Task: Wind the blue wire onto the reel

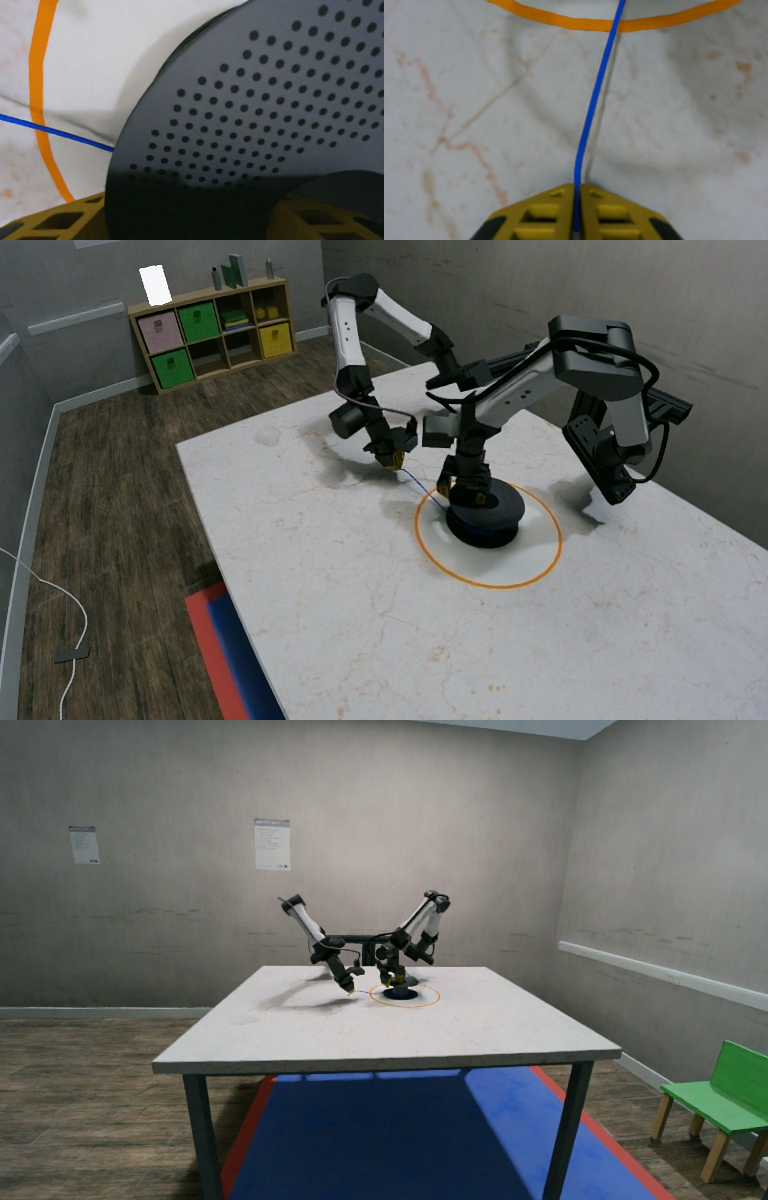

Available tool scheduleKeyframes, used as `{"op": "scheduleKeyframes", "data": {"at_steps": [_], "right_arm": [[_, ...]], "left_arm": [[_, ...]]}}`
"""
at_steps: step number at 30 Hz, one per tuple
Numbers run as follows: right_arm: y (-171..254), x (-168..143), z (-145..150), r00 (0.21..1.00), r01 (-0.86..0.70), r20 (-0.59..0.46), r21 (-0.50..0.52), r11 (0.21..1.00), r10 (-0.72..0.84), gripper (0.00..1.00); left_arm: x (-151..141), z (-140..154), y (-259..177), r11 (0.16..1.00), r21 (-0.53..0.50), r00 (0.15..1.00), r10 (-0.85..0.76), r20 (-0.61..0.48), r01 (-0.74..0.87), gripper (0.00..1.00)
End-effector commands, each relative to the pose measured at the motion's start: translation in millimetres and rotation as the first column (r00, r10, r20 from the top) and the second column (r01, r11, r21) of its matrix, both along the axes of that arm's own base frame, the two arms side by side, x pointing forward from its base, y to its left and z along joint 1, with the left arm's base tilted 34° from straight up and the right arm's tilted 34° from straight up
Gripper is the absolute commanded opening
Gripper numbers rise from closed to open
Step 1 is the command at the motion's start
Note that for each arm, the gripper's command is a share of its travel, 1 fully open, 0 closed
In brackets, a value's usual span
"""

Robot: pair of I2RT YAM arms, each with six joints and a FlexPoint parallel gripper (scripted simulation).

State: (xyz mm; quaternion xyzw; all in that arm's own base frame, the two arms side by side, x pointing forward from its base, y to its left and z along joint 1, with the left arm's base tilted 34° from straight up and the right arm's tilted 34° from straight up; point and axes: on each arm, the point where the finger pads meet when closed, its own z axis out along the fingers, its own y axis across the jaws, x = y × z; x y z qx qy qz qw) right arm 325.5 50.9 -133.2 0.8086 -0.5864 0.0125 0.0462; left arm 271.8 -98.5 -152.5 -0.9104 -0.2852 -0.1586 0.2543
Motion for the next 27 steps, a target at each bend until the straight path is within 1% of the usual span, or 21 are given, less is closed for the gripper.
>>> {"op": "scheduleKeyframes", "data": {"at_steps": [1, 4, 7, 10, 13, 15, 16, 17, 19, 22, 27], "right_arm": [[3, 12, 9, 0.999, 0.006, 0.046, 0.024, 1.000, -0.008, 0.00], [7, 11, 5, 0.999, 0.008, 0.043, 0.035, 0.999, -0.009, 0.00], [15, 9, -1, 0.999, 0.013, 0.042, 0.051, 0.999, -0.015, 0.00], [25, 5, -10, 0.999, 0.019, 0.049, 0.067, 0.998, -0.023, 0.00], [37, -1, -21, 0.997, 0.035, 0.059, 0.077, 0.996, -0.040, 0.00], [37, -1, -21, 0.997, 0.035, 0.059, 0.077, 0.996, -0.040, 0.00], [40, -2, -24, 0.995, 0.057, 0.073, 0.063, 0.996, -0.061, 0.00], [43, -3, -27, 0.995, 0.060, 0.071, 0.074, 0.995, -0.065, 0.00], [50, -4, -32, 0.997, 0.051, 0.061, 0.091, 0.995, -0.057, 0.00], [61, -5, -41, 0.998, 0.034, 0.046, 0.102, 0.994, -0.039, 0.00], [83, -7, -52, 1.000, 0.006, 0.024, 0.098, 0.995, -0.009, 0.00]], "left_arm": [[11, 2, -2, 0.997, -0.034, 0.997, 0.065, 0.050, -0.063, 0.60], [18, 7, 4, 0.987, -0.056, 0.983, 0.154, 0.105, -0.148, 0.60], [25, 15, 14, 0.959, -0.097, 0.943, 0.281, 0.180, -0.267, 0.60], [32, 25, 27, 0.898, -0.162, 0.857, 0.440, 0.267, -0.410, 0.60], [36, 37, 44, 0.803, -0.247, 0.726, 0.596, 0.343, -0.542, 0.60], [36, 37, 44, 0.803, -0.247, 0.726, 0.596, 0.343, -0.542, 0.60], [35, 40, 49, 0.744, -0.296, 0.644, 0.667, 0.375, -0.599, 0.60], [34, 43, 54, 0.692, -0.337, 0.571, 0.720, 0.395, -0.639, 0.60], [29, 49, 65, 0.619, -0.391, 0.471, 0.779, 0.413, -0.681, 0.60], [18, 59, 84, 0.500, -0.473, 0.310, 0.851, 0.424, -0.725, 0.60], [-12, 69, 107, 0.275, -0.616, 0.002, 0.914, 0.405, -0.738, 0.60]]}}
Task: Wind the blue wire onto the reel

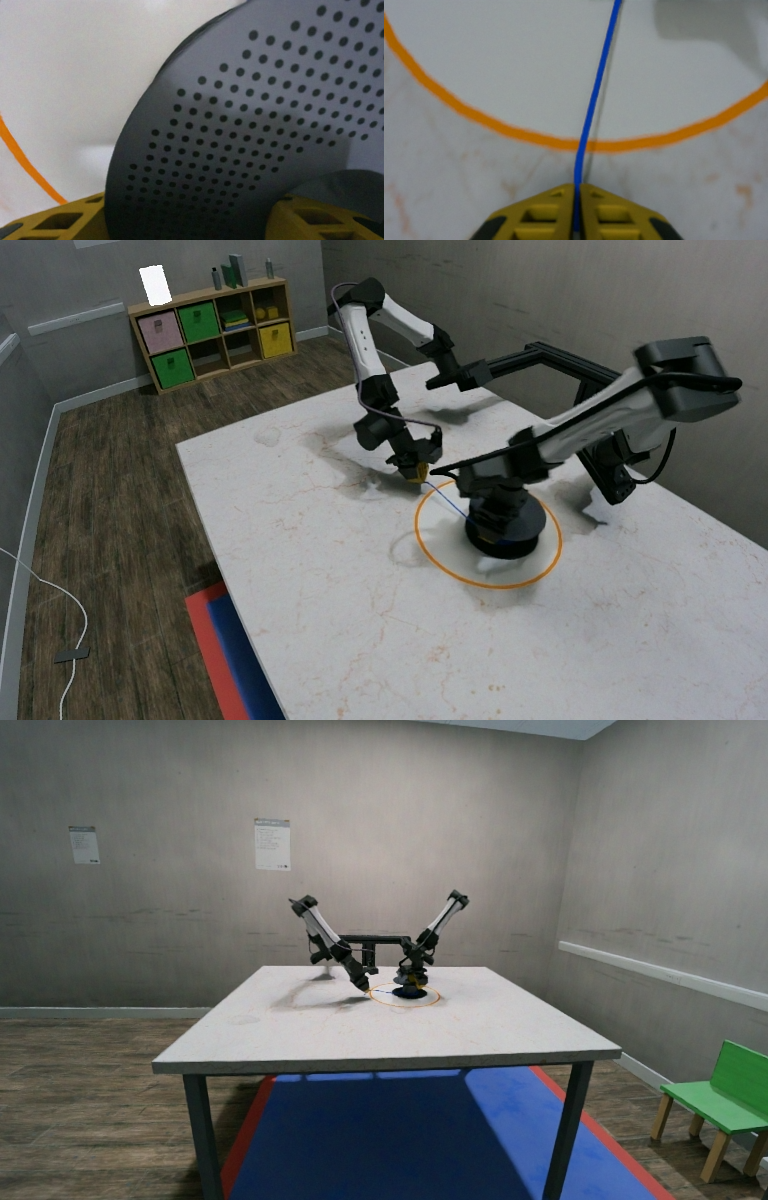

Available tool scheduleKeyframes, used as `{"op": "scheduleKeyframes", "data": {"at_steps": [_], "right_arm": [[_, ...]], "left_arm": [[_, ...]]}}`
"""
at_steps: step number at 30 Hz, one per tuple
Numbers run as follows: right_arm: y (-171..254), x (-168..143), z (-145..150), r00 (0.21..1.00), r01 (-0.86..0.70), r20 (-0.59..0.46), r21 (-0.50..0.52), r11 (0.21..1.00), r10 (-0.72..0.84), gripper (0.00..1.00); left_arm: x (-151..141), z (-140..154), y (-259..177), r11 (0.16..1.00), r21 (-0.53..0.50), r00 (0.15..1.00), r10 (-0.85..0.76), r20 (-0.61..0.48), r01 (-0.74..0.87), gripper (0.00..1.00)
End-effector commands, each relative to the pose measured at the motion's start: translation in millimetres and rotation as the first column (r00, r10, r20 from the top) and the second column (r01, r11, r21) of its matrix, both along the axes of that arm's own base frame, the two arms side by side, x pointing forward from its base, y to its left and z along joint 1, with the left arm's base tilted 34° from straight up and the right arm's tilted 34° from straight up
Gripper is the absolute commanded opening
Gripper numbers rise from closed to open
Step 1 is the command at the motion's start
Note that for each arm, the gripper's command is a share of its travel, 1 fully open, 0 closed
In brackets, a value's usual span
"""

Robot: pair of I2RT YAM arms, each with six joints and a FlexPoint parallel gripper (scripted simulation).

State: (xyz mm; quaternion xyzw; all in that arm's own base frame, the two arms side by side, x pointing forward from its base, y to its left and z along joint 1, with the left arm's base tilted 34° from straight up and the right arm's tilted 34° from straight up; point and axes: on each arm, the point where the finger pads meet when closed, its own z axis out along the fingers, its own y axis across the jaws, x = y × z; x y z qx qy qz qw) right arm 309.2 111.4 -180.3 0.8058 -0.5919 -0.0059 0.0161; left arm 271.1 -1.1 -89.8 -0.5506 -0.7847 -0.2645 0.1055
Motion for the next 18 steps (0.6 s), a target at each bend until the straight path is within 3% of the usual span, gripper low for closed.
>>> {"op": "scheduleKeyframes", "data": {"at_steps": [1, 5, 6, 10, 18], "right_arm": [[26, 9, -7, 1.000, -0.016, 0.010, 0.025, 1.000, 0.016, 0.00], [32, 6, -11, 0.999, -0.047, -0.012, 0.024, 0.999, 0.048, 0.00], [33, 3, -12, 0.997, -0.074, -0.027, 0.013, 0.997, 0.074, 0.00], [38, -9, -19, 0.987, -0.140, -0.070, 0.072, 0.988, 0.145, 0.00], [47, -24, -28, 0.932, -0.273, -0.189, 0.193, 0.942, 0.309, 0.00]], "left_arm": [[-19, 6, 12, 0.959, -0.077, 0.940, 0.282, 0.190, -0.272, 0.60], [-33, 5, 15, 0.926, -0.112, 0.895, 0.377, 0.240, -0.360, 0.60], [-37, 4, 14, 0.877, -0.155, 0.828, 0.481, 0.289, -0.455, 0.60], [-58, -4, 8, 0.777, -0.246, 0.688, 0.628, 0.363, -0.580, 0.60], [-76, -21, -13, 0.548, -0.415, 0.379, 0.823, 0.424, -0.726, 0.60]]}}
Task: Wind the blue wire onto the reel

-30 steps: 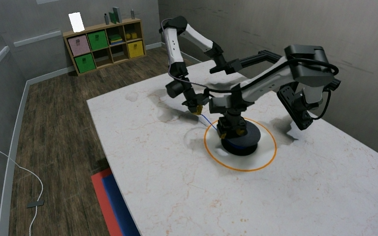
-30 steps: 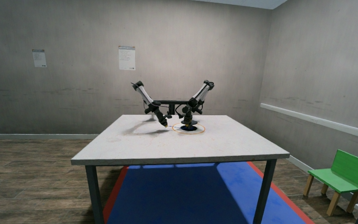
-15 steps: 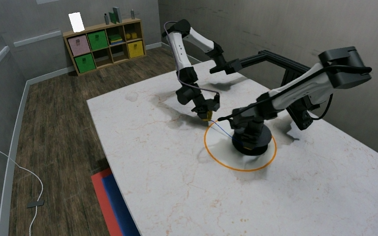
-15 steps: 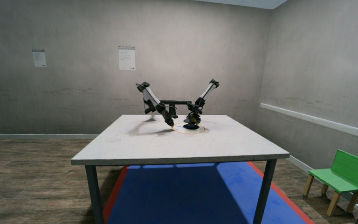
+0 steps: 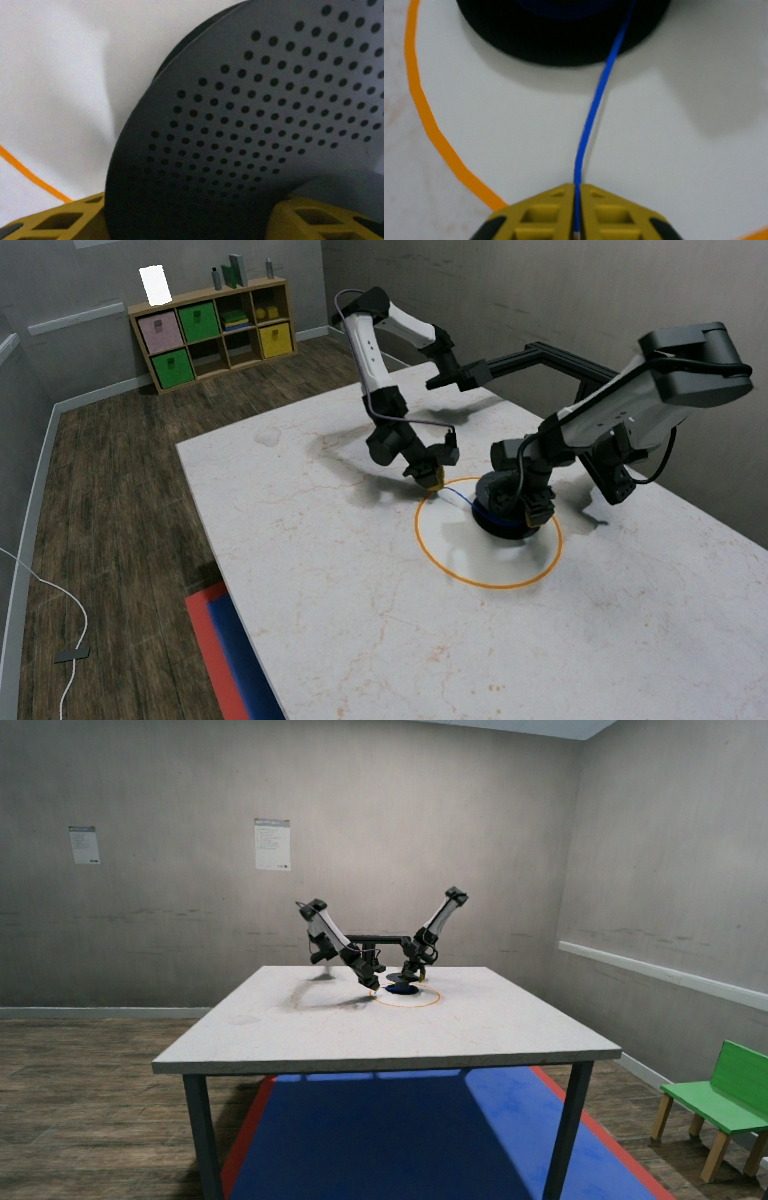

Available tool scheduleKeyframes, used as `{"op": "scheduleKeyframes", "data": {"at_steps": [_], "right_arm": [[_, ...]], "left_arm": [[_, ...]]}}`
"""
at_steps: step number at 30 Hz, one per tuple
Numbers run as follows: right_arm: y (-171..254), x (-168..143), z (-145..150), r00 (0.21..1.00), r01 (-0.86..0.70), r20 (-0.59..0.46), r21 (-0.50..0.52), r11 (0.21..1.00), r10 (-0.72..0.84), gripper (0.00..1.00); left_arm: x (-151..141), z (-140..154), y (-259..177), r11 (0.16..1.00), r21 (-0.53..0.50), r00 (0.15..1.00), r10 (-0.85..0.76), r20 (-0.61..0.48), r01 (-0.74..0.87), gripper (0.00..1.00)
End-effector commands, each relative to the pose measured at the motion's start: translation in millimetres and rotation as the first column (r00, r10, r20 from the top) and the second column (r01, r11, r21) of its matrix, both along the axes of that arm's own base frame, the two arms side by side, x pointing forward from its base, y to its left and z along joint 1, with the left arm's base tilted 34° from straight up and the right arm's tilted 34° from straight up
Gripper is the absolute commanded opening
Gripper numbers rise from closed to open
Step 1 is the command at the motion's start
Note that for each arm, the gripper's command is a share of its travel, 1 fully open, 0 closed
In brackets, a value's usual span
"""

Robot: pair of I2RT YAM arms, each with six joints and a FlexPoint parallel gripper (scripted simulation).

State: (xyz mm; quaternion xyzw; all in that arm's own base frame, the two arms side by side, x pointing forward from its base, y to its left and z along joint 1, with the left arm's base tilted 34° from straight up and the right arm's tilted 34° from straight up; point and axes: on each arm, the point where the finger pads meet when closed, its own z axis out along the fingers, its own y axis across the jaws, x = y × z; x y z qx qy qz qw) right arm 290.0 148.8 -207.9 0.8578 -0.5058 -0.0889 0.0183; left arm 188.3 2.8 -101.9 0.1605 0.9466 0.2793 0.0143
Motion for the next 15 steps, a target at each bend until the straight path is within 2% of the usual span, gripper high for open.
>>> {"op": "scheduleKeyframes", "data": {"at_steps": [1, 4, 5, 8, 12, 15], "right_arm": [[10.5, -5.0, -0.7, 0.989, -0.105, -0.093, 0.089, 0.990, 0.113, 0.00], [10.8, -5.0, -0.3, 0.987, -0.112, -0.105, 0.107, 0.988, 0.123, 0.00], [10.1, -5.0, 0.1, 0.985, -0.113, -0.116, 0.138, 0.984, 0.129, 0.00], [6.2, -4.3, 1.6, 0.991, -0.021, -0.128, 0.171, 0.985, 0.043, 0.00], [2.6, -4.9, 2.7, 0.997, -0.012, -0.076, 0.242, 0.970, 0.031, 0.00], [3.9, -1.2, 5.2, 1.000, 0.011, -0.027, 0.262, 0.965, -0.004, 0.07]], "left_arm": [[6.9, -9.8, -19.4, 0.958, -0.077, 0.938, 0.285, 0.196, -0.275, 0.60], [7.3, -10.8, -21.0, 0.946, -0.093, 0.921, 0.323, 0.216, -0.310, 0.60], [7.9, -11.3, -21.9, 0.907, -0.136, 0.865, 0.421, 0.271, -0.399, 0.60], [9.8, -11.8, -23.3, 0.843, -0.196, 0.775, 0.538, 0.331, -0.501, 0.60], [11.4, -10.9, -22.5, 0.727, -0.291, 0.613, 0.683, 0.397, -0.622, 0.60], [11.8, -9.8, -20.9, 0.624, -0.362, 0.469, 0.770, 0.433, -0.692, 0.60]]}}
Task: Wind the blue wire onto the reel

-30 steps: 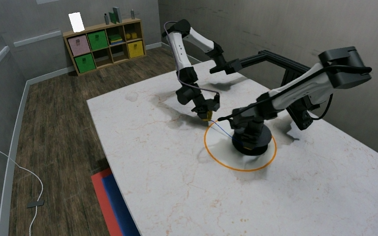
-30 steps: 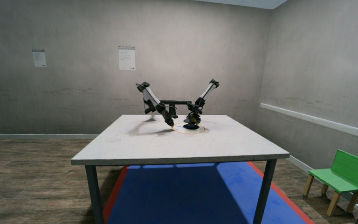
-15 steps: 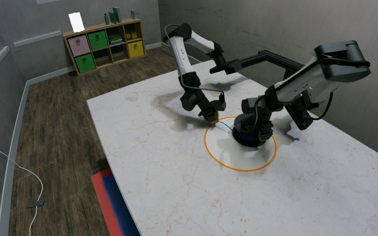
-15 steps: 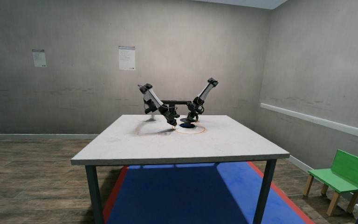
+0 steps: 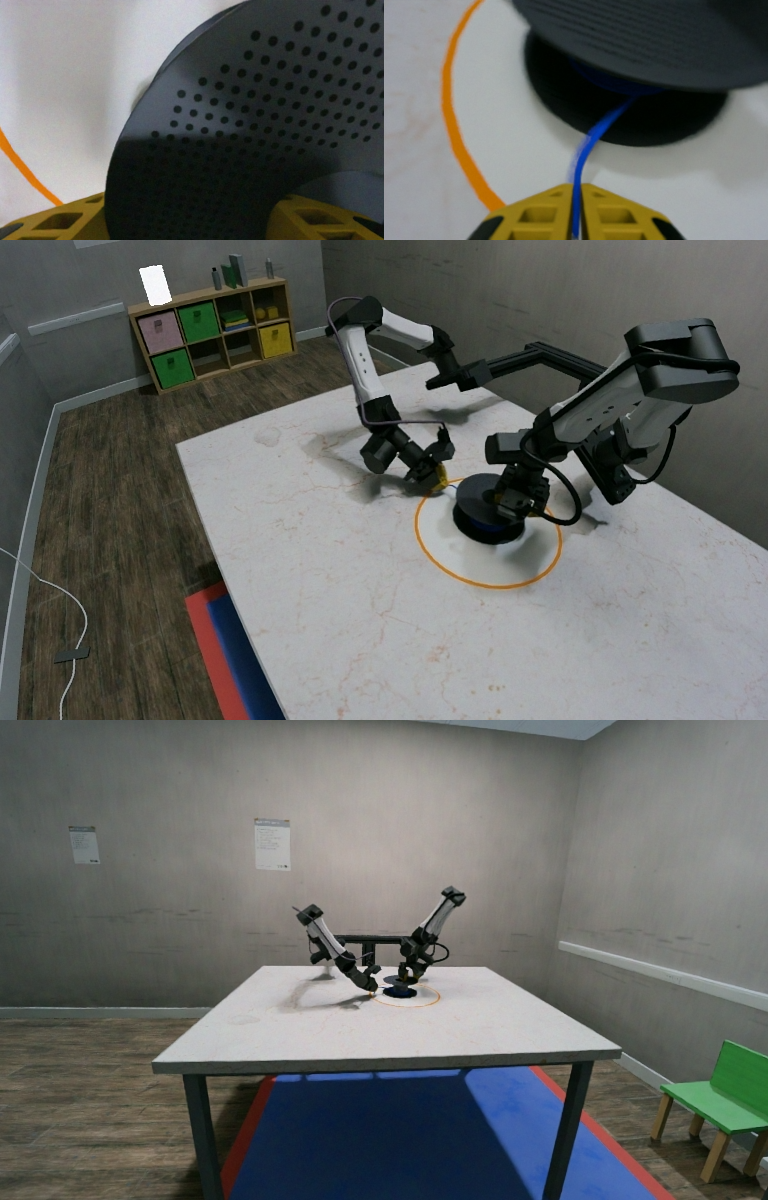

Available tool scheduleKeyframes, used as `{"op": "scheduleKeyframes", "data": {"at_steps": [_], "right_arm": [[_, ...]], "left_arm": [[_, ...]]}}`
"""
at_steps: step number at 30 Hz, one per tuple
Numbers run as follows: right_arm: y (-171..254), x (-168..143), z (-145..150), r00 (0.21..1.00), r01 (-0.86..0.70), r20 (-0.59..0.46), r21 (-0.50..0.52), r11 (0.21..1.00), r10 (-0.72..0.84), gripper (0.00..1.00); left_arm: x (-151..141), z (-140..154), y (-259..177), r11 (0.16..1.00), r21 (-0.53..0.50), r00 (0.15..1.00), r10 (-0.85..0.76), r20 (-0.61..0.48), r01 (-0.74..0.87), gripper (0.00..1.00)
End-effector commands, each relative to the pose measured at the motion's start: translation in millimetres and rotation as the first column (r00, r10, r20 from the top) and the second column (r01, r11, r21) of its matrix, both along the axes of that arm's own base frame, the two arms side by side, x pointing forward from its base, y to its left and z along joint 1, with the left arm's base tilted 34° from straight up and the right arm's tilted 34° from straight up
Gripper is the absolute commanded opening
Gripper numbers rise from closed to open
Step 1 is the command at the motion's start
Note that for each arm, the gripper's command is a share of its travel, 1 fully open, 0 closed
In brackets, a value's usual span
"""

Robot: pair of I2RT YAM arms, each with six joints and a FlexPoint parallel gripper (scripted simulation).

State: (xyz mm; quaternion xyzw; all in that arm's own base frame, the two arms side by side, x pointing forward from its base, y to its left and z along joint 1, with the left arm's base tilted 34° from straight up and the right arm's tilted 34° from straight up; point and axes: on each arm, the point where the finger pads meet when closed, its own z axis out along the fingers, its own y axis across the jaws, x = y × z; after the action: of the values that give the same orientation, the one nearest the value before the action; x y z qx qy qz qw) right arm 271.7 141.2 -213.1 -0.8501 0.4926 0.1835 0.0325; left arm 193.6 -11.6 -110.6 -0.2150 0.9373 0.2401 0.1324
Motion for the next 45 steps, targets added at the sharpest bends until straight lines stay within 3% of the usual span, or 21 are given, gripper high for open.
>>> {"op": "scheduleKeyframes", "data": {"at_steps": [1, 3, 6, 8, 12, 15, 21, 45], "right_arm": [[13, 20, 12, 0.995, 0.052, 0.082, 0.076, 0.996, -0.058, 0.10], [16, 29, 15, 0.991, 0.073, 0.110, 0.088, 0.994, -0.082, 0.15], [17, 34, 16, 0.987, 0.105, 0.117, 0.089, 0.991, -0.115, 0.15], [18, 40, 18, 0.981, 0.077, 0.167, 0.110, 0.991, -0.095, 0.15], [17, 43, 19, 0.978, 0.128, 0.150, 0.103, 0.986, -0.142, 0.15], [15, 41, 19, 0.977, 0.140, 0.146, 0.102, 0.985, -0.154, 0.15], [12, 37, 20, 0.969, 0.197, 0.130, 0.095, 0.976, -0.208, 0.15], [18, 36, 30, 0.964, 0.230, 0.119, 0.089, 0.969, -0.240, 0.15]], "left_arm": [[7, -1, -6, 0.956, -0.052, 0.938, 0.292, 0.185, -0.288, 0.60], [7, -1, -6, 0.942, -0.063, 0.919, 0.335, 0.209, -0.330, 0.65], [7, -1, -6, 0.942, -0.063, 0.919, 0.335, 0.209, -0.330, 0.68], [7, -1, -6, 0.942, -0.063, 0.919, 0.335, 0.209, -0.330, 0.74], [7, -1, -6, 0.942, -0.063, 0.919, 0.335, 0.209, -0.330, 0.85], [8, -4, -15, 0.942, -0.063, 0.919, 0.335, 0.209, -0.330, 0.85], [3, 28, -28, 0.942, -0.063, 0.919, 0.335, 0.209, -0.330, 0.85], [0, 32, -28, 0.942, -0.063, 0.919, 0.335, 0.209, -0.330, 0.85]]}}
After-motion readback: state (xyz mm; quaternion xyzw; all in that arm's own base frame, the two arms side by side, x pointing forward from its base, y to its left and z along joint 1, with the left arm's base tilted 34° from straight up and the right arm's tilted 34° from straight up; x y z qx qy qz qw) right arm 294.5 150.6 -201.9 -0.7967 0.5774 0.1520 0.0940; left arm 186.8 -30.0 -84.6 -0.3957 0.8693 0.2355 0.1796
